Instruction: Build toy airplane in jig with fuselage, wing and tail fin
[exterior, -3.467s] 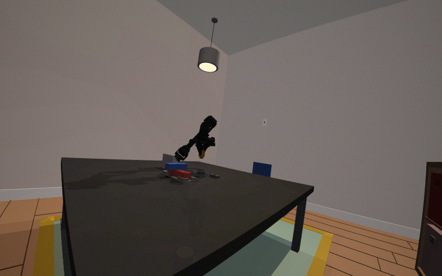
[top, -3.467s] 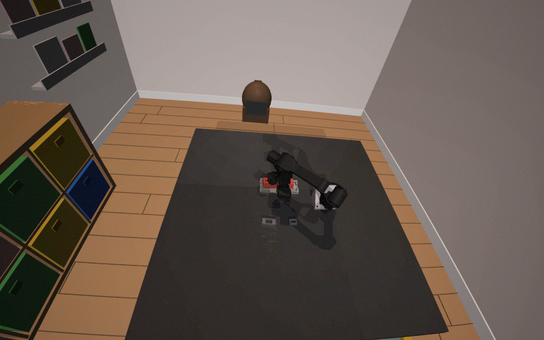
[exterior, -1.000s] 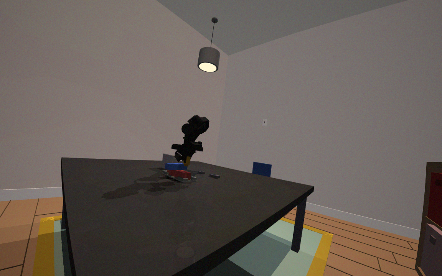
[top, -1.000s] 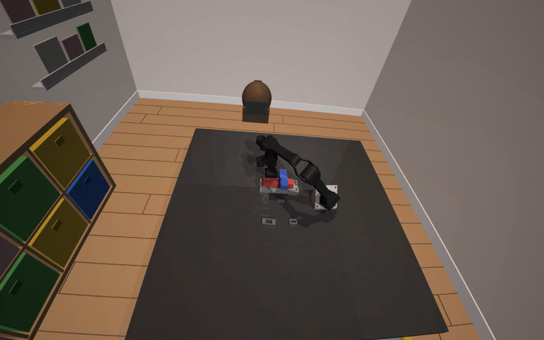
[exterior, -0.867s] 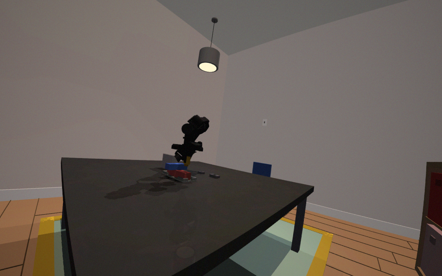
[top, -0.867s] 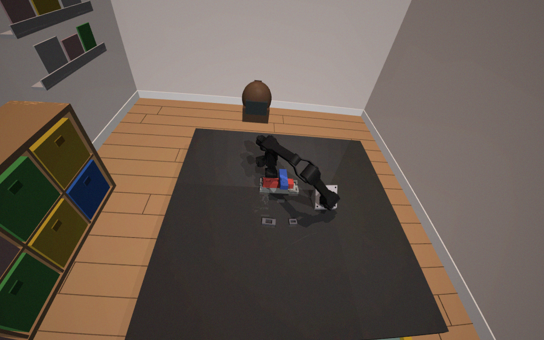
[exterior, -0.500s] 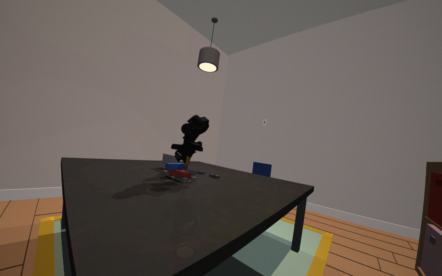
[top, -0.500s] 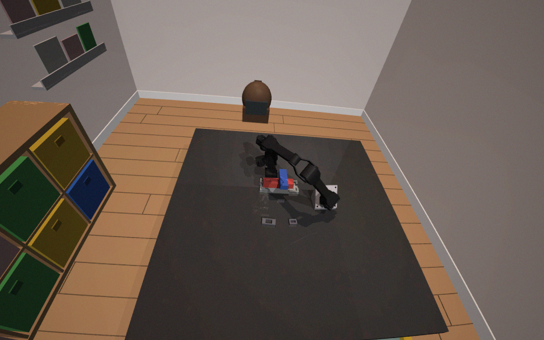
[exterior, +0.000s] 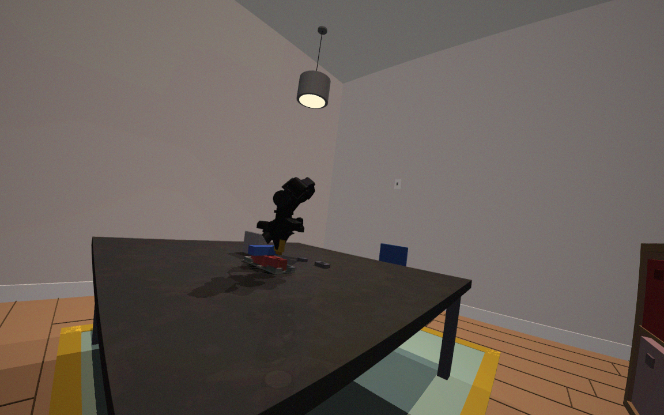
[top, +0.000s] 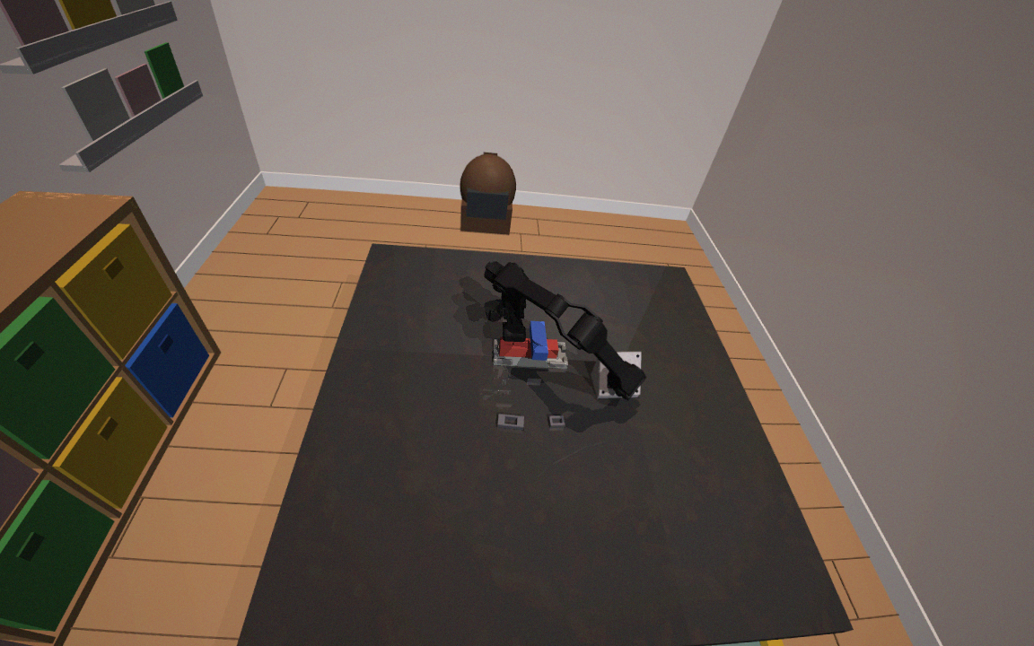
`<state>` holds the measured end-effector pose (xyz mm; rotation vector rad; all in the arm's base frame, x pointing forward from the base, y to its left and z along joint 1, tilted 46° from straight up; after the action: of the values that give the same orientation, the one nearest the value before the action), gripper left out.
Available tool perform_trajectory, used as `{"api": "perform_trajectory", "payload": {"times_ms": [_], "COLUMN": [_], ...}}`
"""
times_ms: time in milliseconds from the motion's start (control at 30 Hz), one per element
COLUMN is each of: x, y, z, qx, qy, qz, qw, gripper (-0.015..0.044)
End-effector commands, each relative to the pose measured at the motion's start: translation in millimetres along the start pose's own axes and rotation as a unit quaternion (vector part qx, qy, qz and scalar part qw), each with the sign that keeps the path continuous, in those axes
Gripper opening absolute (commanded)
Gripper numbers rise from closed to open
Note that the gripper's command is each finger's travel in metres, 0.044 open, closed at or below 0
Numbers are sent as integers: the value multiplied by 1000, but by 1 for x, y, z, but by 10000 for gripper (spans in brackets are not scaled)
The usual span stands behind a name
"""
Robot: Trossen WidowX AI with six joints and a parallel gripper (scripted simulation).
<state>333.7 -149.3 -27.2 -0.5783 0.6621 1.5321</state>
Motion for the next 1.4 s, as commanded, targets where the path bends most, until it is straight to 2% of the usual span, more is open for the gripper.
{"api": "perform_trajectory", "payload": {"times_ms": [0, 300, 1367], "x": [7, 20, 22], "y": [1, 2, 2], "z": [0, 0, 0], "qx": [3, 3, 3], "qy": [-4, -4, -4], "qz": [-1, -1, -1], "qw": [1000, 1000, 1000], "gripper": [66, 66, 66]}}
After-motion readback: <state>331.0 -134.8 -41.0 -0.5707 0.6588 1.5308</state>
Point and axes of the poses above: the point midway between the two fingers, 35 mm back from their tips, its own x axis out along the fingers, its own z axis across the jaws, y = z × x, the point moved 5 cm from there along -x, back along the fingers, and after that the axes turned 4 degrees about x, right-handed, at the moved point
